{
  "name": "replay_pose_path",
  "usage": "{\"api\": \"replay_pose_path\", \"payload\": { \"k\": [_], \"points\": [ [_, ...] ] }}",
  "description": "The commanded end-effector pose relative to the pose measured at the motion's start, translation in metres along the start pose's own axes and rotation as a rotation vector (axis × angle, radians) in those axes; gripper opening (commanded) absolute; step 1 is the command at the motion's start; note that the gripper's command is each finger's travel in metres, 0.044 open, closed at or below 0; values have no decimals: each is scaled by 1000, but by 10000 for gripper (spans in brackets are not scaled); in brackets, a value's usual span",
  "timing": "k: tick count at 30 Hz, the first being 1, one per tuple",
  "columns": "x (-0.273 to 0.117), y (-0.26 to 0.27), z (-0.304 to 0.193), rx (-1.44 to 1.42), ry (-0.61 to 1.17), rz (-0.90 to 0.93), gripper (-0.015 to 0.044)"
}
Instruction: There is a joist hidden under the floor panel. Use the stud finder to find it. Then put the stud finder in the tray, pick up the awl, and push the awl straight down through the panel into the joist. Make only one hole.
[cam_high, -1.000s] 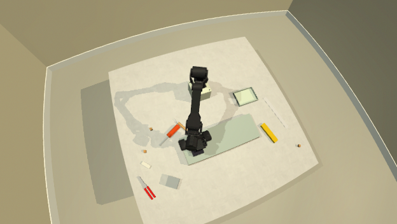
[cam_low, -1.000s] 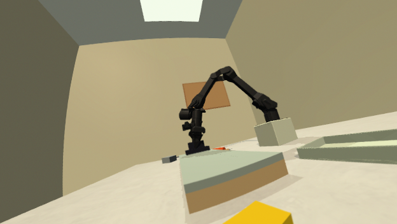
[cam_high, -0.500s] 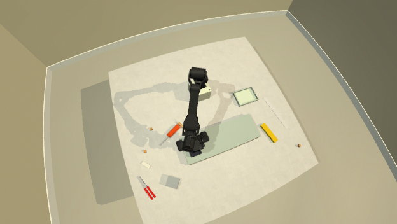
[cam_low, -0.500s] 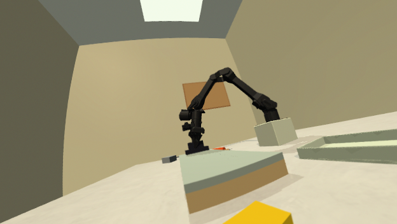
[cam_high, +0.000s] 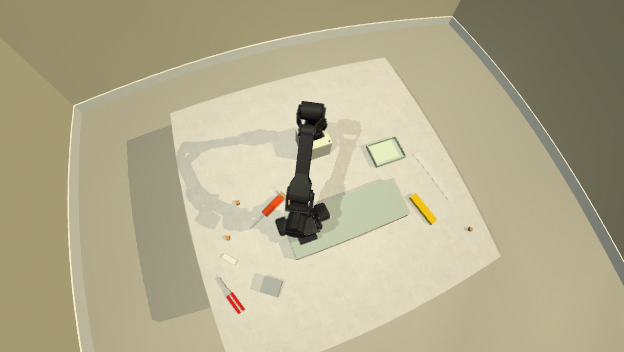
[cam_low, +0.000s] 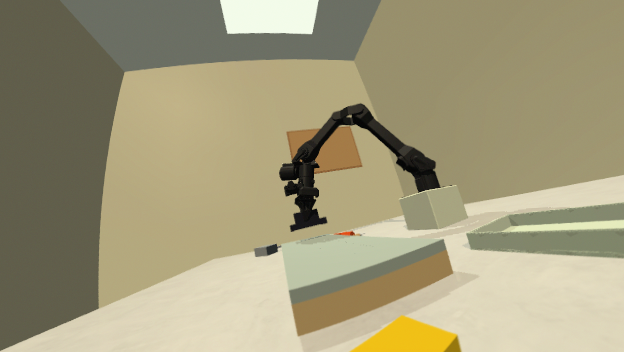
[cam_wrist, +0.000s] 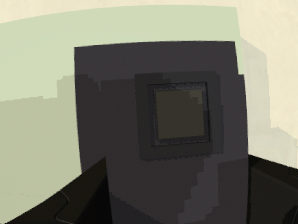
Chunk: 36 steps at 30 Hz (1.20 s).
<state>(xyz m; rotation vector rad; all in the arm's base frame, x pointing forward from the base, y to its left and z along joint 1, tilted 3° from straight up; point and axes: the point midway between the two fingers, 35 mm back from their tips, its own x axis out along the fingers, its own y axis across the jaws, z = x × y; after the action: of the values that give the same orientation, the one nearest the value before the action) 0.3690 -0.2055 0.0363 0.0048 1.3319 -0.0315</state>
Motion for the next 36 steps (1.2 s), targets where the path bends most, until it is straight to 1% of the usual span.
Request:
{"api": "replay_pose_path", "payload": {
  "k": [1, 5, 10, 23, 36],
  "points": [
    [-37, -3, 11, 2, -21, -20, 0],
    [-57, -2, 13, 3, -21, -22, 0],
    [-56, 10, 17, -25, -22, -14, 0],
    [-47, 102, 39, -238, -31, 52, 0],
    [-42, 196, 40, -456, -37, 119, 0]
  ]
}}
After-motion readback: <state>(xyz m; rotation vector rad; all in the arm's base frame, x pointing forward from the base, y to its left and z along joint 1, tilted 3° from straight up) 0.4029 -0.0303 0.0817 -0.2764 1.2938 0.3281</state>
